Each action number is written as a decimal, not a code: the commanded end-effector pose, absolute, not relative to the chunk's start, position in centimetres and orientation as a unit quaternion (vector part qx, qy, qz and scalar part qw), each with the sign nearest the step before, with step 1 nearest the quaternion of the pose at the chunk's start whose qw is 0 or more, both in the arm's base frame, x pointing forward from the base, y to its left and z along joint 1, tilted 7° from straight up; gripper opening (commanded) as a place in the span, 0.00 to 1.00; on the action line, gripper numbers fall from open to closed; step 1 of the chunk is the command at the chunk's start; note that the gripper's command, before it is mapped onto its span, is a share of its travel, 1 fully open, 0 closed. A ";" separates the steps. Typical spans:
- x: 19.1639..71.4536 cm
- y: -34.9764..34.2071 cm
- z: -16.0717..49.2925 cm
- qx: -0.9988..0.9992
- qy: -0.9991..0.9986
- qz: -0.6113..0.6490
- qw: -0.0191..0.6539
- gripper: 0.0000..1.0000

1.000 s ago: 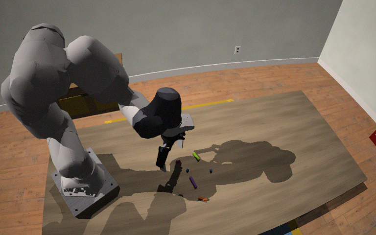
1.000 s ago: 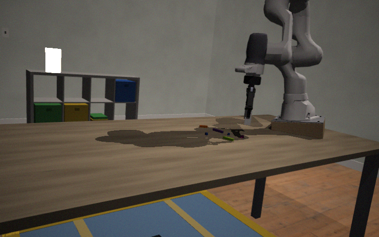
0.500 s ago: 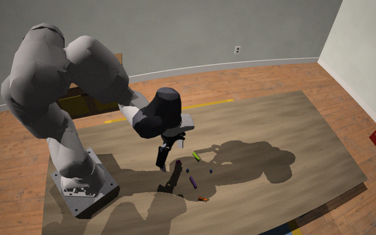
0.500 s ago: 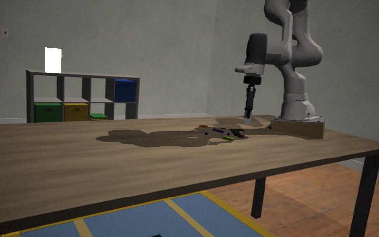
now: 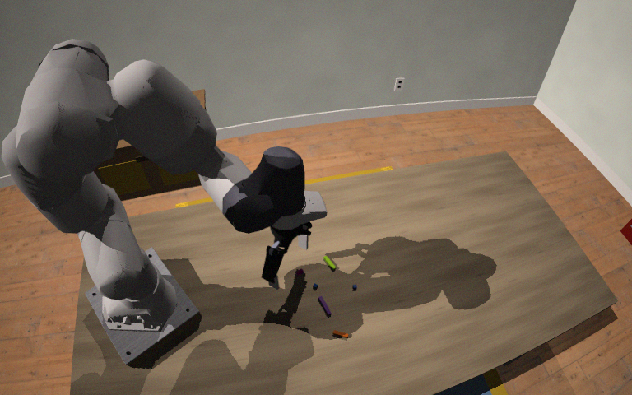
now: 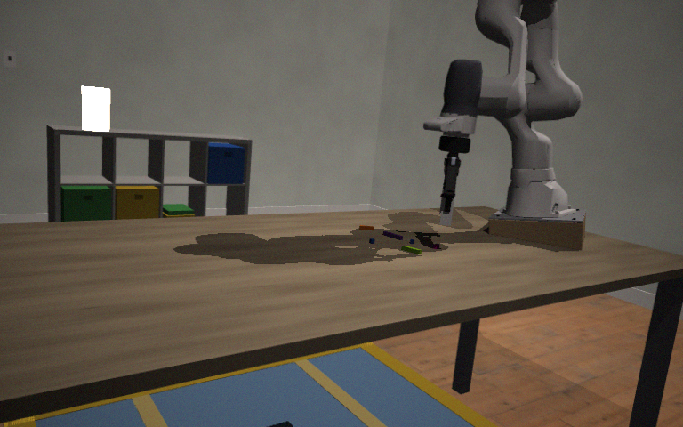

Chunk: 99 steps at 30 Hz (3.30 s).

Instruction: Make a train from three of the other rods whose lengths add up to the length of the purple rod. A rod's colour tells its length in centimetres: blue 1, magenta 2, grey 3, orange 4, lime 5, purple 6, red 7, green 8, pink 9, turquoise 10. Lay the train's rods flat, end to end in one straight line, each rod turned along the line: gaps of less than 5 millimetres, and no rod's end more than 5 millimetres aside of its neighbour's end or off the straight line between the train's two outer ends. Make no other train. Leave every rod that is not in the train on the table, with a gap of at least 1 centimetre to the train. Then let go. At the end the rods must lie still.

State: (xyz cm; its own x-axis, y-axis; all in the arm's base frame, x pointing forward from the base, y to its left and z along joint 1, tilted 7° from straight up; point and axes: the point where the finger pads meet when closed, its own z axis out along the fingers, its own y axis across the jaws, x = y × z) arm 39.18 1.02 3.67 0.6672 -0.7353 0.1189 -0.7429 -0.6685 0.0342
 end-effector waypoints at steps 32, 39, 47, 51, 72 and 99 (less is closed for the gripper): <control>46.8 -3.2 4.7 0.912 -0.406 0.049 0.039 1.00; 46.8 -3.2 4.7 0.912 -0.406 0.049 0.039 1.00; 46.8 -3.2 4.7 0.912 -0.406 0.049 0.039 1.00; 46.8 -3.2 4.7 0.912 -0.406 0.049 0.039 1.00; 46.8 -3.2 4.7 0.912 -0.406 0.049 0.039 1.00; 46.8 -3.2 4.7 0.912 -0.406 0.049 0.039 1.00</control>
